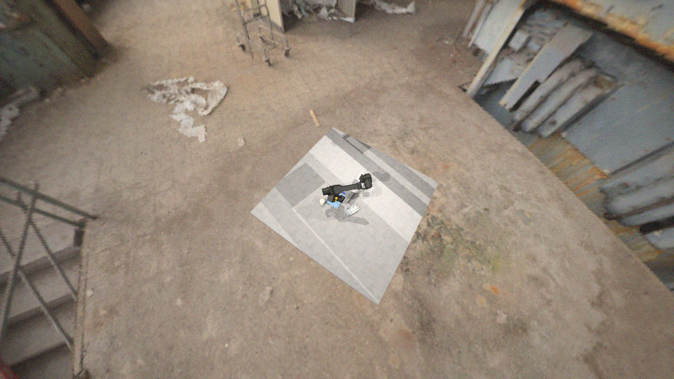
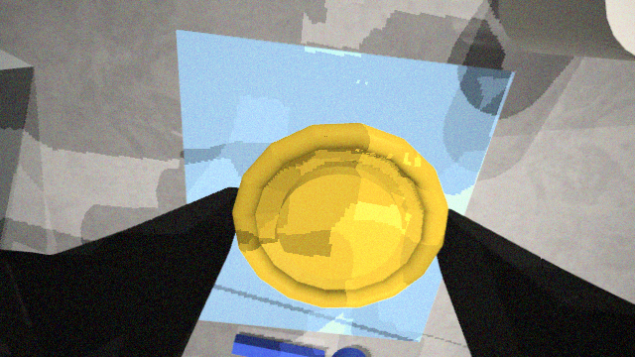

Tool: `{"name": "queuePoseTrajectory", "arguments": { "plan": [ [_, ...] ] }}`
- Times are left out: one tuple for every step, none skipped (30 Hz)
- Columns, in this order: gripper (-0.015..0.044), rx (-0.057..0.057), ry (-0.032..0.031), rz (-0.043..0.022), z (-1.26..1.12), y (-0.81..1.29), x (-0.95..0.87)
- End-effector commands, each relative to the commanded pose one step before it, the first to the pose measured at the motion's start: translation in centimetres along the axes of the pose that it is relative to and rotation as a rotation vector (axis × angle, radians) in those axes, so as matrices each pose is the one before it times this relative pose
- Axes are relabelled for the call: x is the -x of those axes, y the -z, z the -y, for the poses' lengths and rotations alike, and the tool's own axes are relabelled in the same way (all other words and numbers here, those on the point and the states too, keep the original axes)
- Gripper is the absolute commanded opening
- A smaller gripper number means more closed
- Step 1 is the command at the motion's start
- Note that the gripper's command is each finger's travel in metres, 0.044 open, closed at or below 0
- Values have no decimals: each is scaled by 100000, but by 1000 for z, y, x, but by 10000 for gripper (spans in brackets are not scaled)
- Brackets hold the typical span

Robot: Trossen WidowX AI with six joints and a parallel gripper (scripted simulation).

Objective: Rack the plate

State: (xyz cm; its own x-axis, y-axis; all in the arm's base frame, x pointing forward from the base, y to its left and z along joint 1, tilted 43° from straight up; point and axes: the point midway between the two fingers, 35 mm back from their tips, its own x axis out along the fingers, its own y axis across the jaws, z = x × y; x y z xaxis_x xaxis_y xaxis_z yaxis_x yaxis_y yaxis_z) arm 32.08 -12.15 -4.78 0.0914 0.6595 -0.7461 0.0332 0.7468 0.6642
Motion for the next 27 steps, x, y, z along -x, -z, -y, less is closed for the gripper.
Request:
{"name": "queuePoseTrajectory", "arguments": {
  "plan": [
    [0, 573, 816, 183, 159, -283, 1674],
    [0, 38, -26, -31, 41, -47, 405],
    [0, 38, -30, -31, 37, -41, 407],
    [0, 39, -34, -31, 34, -36, 408],
    [0, 40, -38, -31, 31, -30, 410],
    [0, 40, -42, -31, 27, -24, 411],
    [0, 41, -46, -31, 23, -18, 412],
    [0, 42, -50, -31, 20, -13, 414],
    [0, 42, -54, -31, 16, -7, 415],
    [0, 29, -57, -46, 25, -36, 338],
    [0, 29, -60, -46, 22, -31, 338],
    [0, 30, -63, -46, 19, -27, 339],
    [0, 30, -65, -46, 17, -23, 340],
    [0, 31, -68, -45, 14, -18, 340],
    [0, 31, -71, -45, 11, -14, 340],
    [0, 32, -73, -45, 8, -10, 341],
    [0, 33, -76, -45, 5, -6, 341],
    [0, 33, -78, -44, 3, -1, 341],
    [0, 34, -81, -44, 0, 3, 341],
    [0, 32, -75, -37, -3, -23, 301],
    [0, 32, -77, -37, -6, -20, 301],
    [0, 33, -79, -36, -8, -16, 301],
    [0, 33, -80, -36, -10, -13, 301],
    [0, 33, -82, -36, -13, -9, 301],
    [0, 34, -84, -35, -15, -5, 300],
    [0, 34, -85, -35, -18, -2, 299],
    [0, 27, -69, -27, -16, 1, 236]
  ]
}}
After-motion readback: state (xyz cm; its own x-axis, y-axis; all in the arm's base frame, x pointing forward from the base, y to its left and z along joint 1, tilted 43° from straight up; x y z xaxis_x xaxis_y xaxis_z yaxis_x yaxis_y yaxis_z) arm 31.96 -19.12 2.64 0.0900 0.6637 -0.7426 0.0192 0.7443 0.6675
